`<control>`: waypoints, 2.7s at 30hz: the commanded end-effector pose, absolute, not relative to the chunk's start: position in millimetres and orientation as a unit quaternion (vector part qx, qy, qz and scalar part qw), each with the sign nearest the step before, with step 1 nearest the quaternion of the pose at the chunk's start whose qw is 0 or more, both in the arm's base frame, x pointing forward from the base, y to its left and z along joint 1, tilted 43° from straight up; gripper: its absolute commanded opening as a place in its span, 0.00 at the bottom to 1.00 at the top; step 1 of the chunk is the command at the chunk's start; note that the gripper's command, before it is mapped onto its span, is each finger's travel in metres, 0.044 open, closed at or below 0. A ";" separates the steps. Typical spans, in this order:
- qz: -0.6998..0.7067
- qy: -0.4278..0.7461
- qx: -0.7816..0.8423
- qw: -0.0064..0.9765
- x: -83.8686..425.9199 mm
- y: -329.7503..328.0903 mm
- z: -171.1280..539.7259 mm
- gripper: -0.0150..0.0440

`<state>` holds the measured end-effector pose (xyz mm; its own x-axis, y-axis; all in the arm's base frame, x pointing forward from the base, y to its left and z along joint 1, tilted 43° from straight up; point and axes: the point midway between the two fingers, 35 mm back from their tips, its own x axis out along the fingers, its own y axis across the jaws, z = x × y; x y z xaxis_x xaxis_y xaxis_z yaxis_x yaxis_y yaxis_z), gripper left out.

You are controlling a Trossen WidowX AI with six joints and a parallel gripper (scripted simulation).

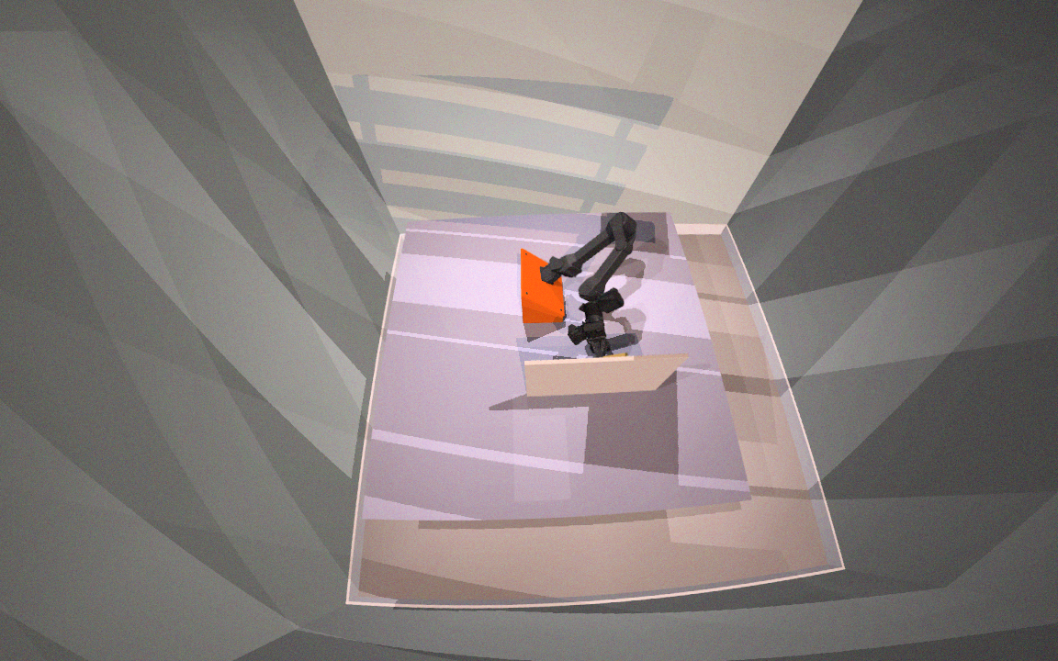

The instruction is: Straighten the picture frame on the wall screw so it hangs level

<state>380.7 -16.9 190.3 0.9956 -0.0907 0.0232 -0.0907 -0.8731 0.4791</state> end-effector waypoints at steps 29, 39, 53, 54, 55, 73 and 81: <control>0.003 -0.054 0.968 0.246 380.6 -18.9 193.2 0.25; 0.003 -0.054 0.968 0.246 380.7 -18.6 194.2 0.25; 0.003 -0.054 0.968 0.246 380.7 -18.0 195.6 0.25; 0.003 -0.054 0.968 0.246 380.7 -17.9 195.9 0.25; 0.003 -0.054 0.968 0.246 380.7 -17.7 196.2 0.25; 0.003 -0.054 0.968 0.246 380.8 -15.4 199.3 0.25; 0.003 -0.054 0.968 0.246 380.9 -15.1 199.3 0.25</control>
<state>380.2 -14.5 195.5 0.9949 -0.0990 0.0205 -0.0967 -0.8726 0.4788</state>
